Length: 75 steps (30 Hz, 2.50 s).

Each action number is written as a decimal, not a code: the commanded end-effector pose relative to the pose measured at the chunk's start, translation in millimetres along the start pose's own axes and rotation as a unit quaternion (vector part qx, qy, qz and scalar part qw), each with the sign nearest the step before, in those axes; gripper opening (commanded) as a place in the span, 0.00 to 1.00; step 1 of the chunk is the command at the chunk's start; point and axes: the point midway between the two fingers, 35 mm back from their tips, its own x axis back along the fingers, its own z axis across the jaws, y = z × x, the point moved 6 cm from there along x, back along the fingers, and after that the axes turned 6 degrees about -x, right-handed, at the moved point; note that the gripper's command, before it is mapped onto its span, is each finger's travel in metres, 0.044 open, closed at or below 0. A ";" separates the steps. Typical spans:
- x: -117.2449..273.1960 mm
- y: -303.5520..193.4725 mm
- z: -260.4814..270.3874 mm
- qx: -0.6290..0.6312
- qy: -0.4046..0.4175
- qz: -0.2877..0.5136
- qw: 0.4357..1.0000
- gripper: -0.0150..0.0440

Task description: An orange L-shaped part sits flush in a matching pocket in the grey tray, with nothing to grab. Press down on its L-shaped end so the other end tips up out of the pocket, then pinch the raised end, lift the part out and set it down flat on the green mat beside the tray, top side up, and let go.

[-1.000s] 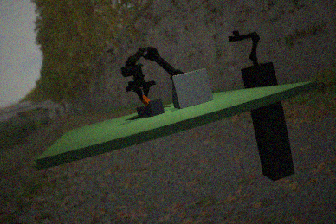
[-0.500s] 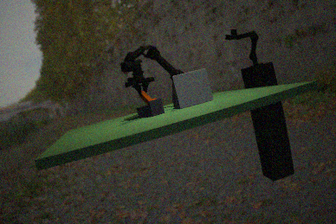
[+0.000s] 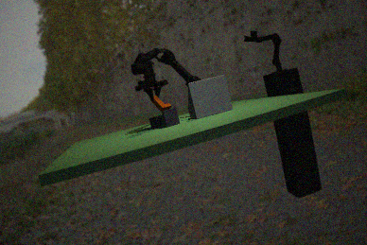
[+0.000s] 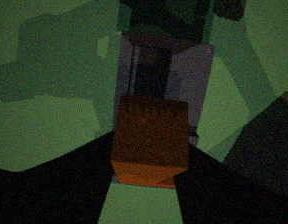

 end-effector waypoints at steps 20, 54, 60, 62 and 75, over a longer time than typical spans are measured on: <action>3.4 53.6 0.7 -0.003 -0.001 0.001 1.000 0.25; -1.6 167.8 1.6 -0.004 -0.001 -0.002 1.000 0.25; -11.0 167.9 1.7 -0.004 -0.001 -0.002 1.000 0.25; -14.1 168.0 1.7 -0.004 -0.001 -0.002 1.000 0.25; -34.4 168.1 1.6 -0.004 -0.001 -0.002 1.000 0.25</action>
